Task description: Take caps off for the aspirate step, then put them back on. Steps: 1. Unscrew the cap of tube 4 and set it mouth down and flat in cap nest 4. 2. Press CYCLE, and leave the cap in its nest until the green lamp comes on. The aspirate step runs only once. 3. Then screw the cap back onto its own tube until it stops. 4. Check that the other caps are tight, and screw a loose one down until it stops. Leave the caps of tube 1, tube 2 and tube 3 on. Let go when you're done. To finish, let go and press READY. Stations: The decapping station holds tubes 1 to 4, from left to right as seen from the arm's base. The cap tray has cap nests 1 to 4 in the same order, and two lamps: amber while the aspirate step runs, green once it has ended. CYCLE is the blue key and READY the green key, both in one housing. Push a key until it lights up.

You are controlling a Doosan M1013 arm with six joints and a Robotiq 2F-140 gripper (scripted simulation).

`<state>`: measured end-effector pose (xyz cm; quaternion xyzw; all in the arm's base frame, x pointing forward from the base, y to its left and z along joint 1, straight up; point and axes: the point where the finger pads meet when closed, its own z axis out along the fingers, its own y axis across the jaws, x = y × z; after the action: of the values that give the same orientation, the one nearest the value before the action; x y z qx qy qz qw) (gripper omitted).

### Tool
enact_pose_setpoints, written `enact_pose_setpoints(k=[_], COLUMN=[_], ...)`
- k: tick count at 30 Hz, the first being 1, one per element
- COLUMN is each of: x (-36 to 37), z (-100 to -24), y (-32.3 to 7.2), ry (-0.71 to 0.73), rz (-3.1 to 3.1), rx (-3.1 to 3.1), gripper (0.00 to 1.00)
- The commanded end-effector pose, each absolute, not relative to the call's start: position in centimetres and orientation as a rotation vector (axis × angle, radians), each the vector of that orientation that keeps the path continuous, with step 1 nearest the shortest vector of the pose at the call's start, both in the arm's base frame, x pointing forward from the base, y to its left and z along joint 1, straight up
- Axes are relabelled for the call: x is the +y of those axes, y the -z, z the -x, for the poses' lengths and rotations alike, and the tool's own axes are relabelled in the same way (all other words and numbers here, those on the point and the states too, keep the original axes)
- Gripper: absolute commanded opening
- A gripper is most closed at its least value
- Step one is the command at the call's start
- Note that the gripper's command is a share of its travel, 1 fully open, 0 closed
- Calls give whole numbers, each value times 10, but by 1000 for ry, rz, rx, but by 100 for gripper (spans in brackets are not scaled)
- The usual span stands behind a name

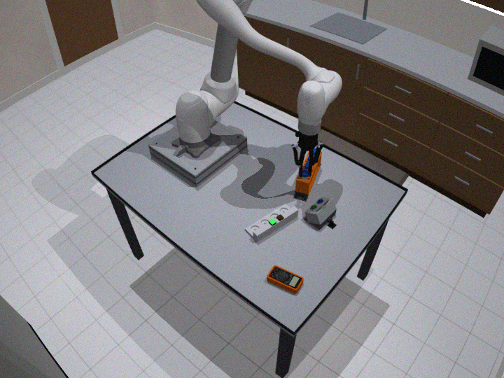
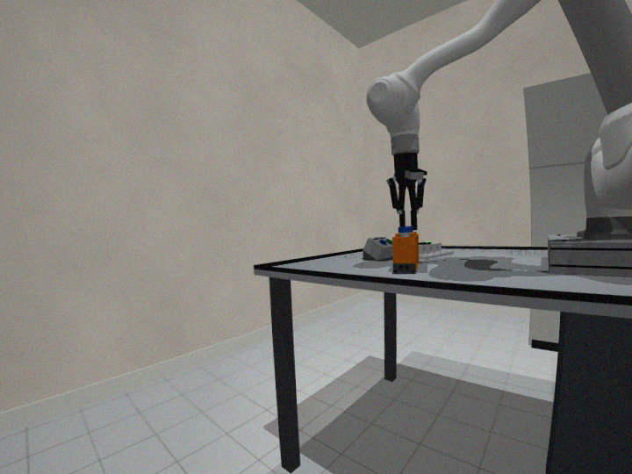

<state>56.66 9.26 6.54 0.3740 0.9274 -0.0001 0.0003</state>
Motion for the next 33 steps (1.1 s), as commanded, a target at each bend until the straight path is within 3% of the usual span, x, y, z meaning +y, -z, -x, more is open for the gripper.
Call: enact_pose_setpoints(k=[1, 14, 28, 29, 33], x=[93, 93, 93, 93, 93], z=[-567, -567, -567, -567, -567], y=[-66, -66, -65, -65, -65], ry=[-1, -1, -2, -2, -2], rz=[-1247, -2103, -2474, -2474, -2474], rx=[2882, 2333, 1935, 1935, 1935], gripper=[30, 30, 30, 41, 41])
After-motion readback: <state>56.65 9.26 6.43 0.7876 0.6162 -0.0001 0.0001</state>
